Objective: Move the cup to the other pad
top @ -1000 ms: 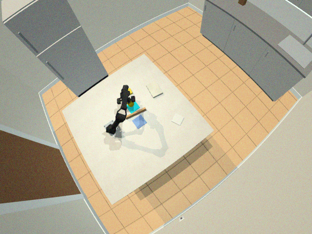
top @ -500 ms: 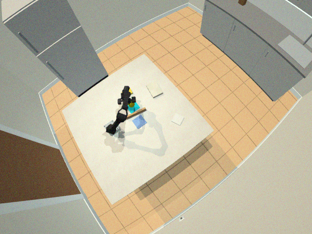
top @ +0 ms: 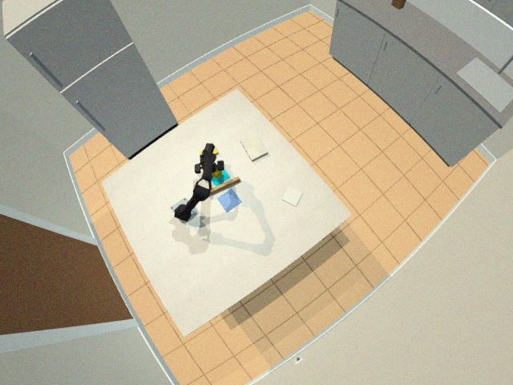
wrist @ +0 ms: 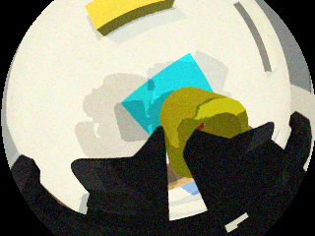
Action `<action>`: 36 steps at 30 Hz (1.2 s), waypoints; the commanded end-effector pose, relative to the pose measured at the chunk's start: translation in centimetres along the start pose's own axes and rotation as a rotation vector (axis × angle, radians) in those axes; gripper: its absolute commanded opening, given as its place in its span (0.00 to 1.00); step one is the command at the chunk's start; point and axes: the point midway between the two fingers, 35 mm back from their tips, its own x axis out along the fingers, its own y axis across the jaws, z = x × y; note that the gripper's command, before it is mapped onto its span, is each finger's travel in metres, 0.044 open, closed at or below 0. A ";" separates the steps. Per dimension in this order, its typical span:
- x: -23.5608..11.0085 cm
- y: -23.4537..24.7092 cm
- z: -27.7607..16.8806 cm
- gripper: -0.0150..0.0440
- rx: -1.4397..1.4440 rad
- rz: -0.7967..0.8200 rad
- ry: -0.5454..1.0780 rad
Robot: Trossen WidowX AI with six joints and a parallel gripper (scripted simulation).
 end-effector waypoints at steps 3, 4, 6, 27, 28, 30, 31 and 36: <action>1.2 0.2 -0.2 0.25 -0.009 -0.002 0.007; 1.4 0.2 -0.2 0.25 -0.009 -0.002 0.007; 1.7 0.2 -0.2 0.25 -0.008 -0.002 0.007; 1.8 0.1 -0.1 0.39 0.000 0.001 0.003; 1.8 0.1 -0.1 0.43 0.000 0.001 0.003; 1.8 0.1 -0.1 0.50 0.000 0.001 0.003; 1.8 0.1 -0.1 0.50 0.000 0.001 0.003; 1.8 0.1 -0.1 0.50 0.000 0.001 0.003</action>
